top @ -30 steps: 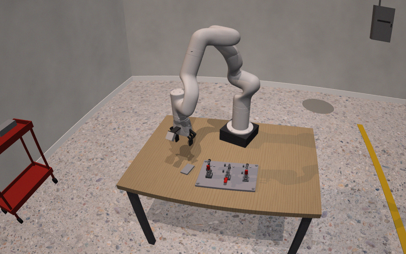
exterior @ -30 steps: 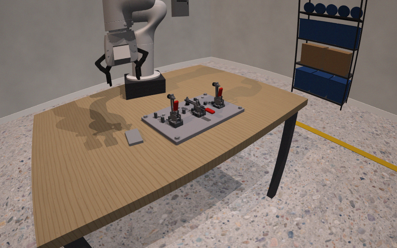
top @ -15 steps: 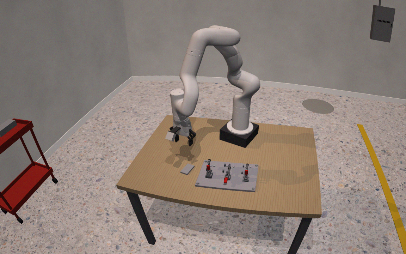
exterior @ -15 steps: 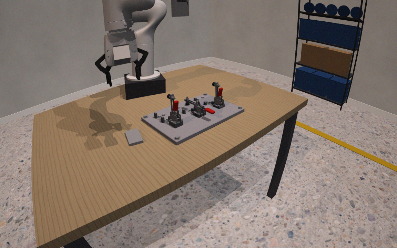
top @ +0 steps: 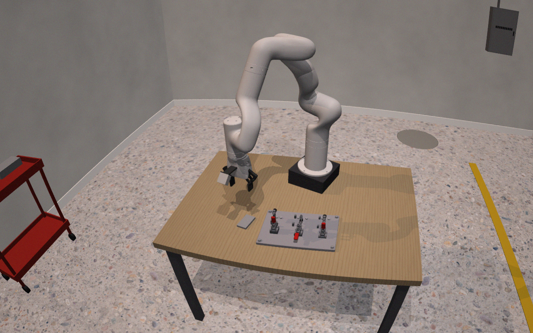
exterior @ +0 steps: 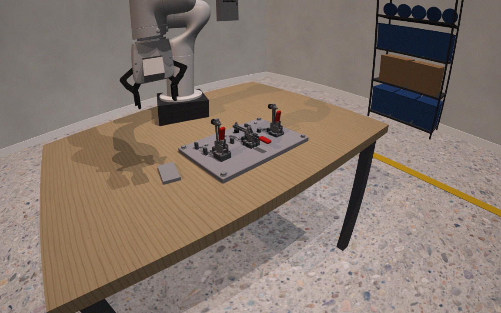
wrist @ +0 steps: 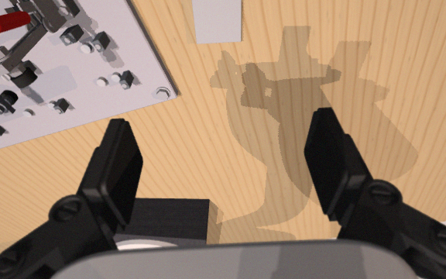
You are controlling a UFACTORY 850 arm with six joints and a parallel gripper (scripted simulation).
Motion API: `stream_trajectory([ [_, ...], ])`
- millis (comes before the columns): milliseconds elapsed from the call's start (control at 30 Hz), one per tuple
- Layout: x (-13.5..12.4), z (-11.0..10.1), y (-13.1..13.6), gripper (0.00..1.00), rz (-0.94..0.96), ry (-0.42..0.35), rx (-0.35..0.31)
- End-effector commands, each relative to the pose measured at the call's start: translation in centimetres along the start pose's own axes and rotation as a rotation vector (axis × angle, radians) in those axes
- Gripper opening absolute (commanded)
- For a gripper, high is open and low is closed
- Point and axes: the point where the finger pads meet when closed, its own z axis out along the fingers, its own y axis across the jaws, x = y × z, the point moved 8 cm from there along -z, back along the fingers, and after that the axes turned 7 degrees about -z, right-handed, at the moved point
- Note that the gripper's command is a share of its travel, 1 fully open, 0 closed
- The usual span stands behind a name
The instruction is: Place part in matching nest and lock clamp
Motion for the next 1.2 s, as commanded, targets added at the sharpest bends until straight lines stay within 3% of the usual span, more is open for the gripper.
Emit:
stream_trajectory([
  [0, 0.1, -0.1, 0.0, 1.0, 0.0, 0.002, -0.001],
  [533, 0.1, 0.8, 0.0, 1.0, 0.0, 0.002, -0.001],
  [1167, 0.1, 8.3, 0.0, 1.0, 0.0, 0.002, -0.001],
])
